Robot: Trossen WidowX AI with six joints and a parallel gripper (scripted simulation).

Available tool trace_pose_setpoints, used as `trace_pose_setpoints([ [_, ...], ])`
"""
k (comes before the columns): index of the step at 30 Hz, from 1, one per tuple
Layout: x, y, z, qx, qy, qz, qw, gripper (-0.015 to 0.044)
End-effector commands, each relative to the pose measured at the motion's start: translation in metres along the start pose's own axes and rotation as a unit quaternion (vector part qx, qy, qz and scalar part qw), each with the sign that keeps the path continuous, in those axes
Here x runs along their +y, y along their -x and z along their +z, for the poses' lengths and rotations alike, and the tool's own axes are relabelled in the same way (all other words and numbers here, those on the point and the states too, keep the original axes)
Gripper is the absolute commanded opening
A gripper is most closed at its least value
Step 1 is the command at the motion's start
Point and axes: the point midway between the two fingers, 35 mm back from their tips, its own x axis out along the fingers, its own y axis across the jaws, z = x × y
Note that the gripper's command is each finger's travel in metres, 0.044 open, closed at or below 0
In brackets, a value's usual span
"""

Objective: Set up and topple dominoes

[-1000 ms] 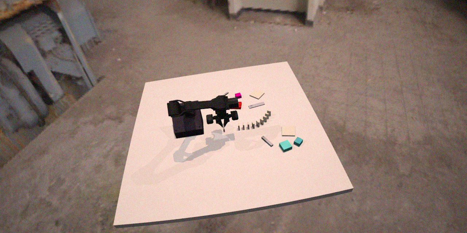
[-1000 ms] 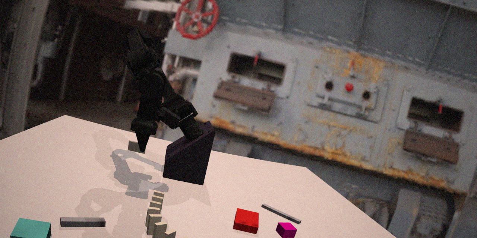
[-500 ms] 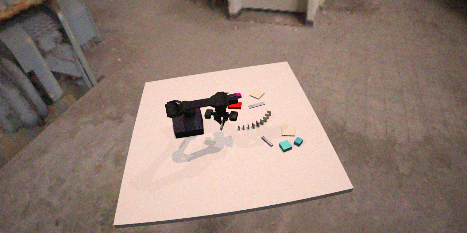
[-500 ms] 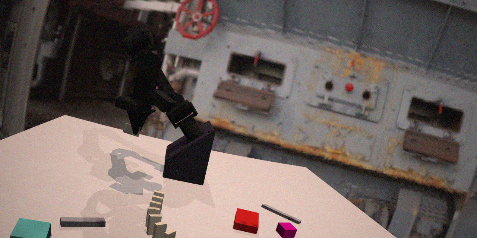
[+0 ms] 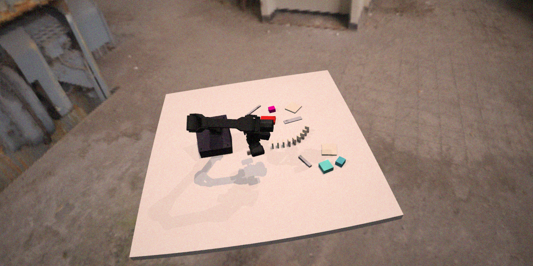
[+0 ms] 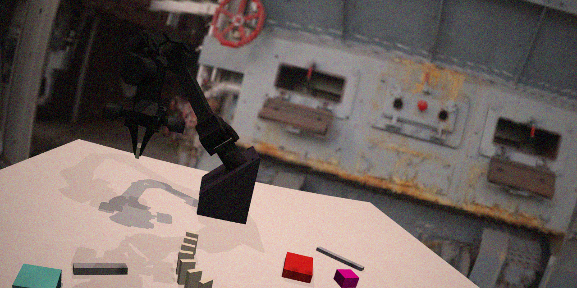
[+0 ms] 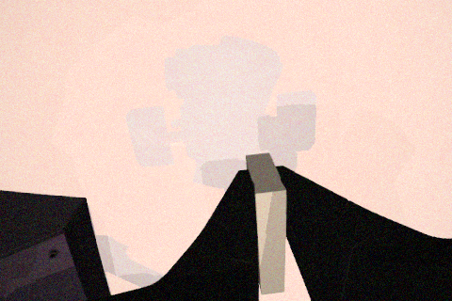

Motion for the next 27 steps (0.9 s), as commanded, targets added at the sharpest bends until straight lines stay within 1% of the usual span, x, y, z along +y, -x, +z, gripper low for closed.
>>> trace_pose_setpoints([
  [1, -0.017, 0.006, -0.003, -0.012, -0.113, -0.004, 0.994, 0.0026],
  [13, -0.016, 0.003, -0.001, -0.016, -0.12, 0.002, 0.993, 0.0026],
  [27, -0.006, -0.043, 0.038, -0.12, -0.243, 0.101, 0.957, 0.0026],
])
